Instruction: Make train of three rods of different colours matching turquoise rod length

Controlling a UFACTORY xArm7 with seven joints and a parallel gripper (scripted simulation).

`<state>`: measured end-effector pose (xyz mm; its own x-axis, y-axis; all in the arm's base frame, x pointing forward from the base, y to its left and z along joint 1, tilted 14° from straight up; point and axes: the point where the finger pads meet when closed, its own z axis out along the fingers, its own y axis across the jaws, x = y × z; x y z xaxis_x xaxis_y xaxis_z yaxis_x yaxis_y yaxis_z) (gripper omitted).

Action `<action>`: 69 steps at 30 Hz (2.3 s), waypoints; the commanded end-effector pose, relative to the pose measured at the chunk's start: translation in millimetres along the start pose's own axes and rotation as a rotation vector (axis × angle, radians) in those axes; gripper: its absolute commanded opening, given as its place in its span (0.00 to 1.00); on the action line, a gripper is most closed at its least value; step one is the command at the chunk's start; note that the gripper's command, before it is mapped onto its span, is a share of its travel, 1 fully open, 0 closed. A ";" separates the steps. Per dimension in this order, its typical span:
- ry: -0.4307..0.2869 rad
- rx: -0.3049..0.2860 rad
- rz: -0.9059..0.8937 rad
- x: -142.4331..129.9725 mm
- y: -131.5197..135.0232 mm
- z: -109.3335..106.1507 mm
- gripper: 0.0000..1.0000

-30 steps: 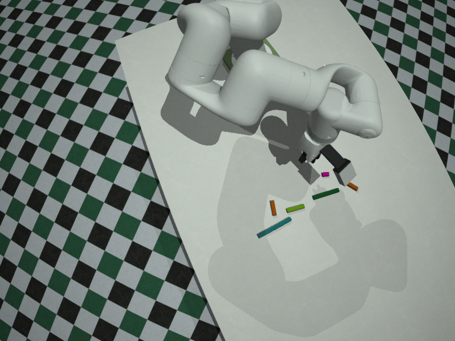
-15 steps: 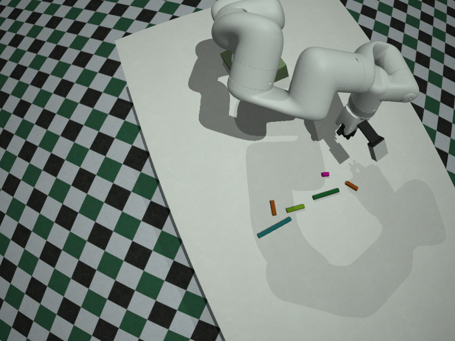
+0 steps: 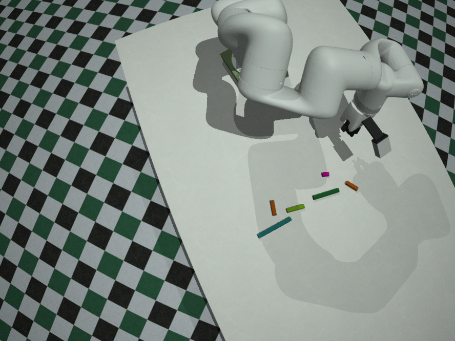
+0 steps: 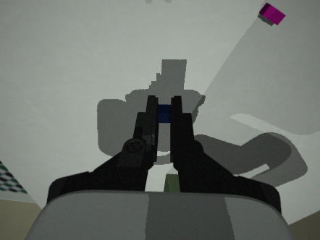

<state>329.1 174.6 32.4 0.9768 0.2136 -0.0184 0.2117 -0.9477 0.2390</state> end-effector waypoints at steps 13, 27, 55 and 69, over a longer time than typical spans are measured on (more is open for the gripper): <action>0.003 0.002 -0.001 0.8 -1.2 25.7 0.04; 0.003 0.002 -0.001 1.3 -1.5 80.0 0.04; 0.003 0.002 -0.001 1.4 -1.5 86.5 0.04; 0.003 0.002 -0.001 1.4 -1.5 86.5 0.04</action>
<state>332.4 154.6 -53.1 0.9766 0.2145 -0.0187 0.2126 -0.9475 0.2387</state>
